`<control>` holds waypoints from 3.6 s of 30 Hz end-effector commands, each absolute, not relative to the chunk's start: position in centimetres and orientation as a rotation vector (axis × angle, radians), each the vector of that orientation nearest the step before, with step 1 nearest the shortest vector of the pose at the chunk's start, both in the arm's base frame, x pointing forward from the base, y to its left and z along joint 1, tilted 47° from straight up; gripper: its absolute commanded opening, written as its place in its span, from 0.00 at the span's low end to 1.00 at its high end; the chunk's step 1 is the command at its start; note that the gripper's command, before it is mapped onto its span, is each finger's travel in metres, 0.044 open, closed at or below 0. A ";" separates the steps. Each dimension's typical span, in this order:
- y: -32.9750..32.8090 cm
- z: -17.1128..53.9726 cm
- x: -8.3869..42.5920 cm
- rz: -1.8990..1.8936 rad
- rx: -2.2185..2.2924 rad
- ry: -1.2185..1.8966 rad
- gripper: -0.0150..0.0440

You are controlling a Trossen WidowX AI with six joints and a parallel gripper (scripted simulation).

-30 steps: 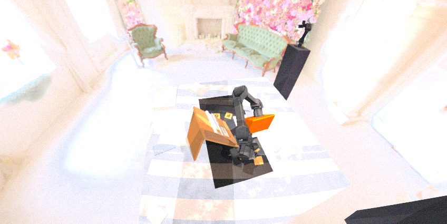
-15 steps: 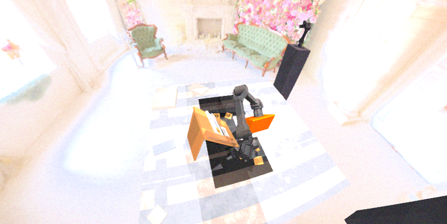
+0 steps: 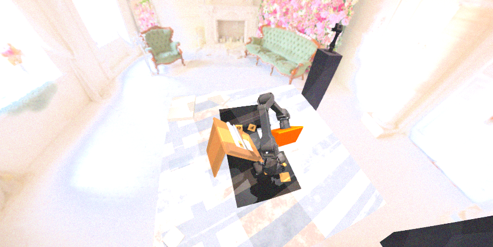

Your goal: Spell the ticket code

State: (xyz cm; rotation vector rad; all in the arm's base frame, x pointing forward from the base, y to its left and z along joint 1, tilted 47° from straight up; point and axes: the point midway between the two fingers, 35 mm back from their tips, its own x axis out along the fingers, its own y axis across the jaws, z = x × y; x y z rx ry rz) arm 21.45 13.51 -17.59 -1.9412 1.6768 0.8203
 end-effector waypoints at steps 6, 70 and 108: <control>14.0 -17.1 21.4 0.819 -1.936 1.678 0.25; 21.2 4.4 31.2 0.593 -1.375 0.943 0.25; 3.7 20.0 33.1 -0.012 -0.927 0.695 0.25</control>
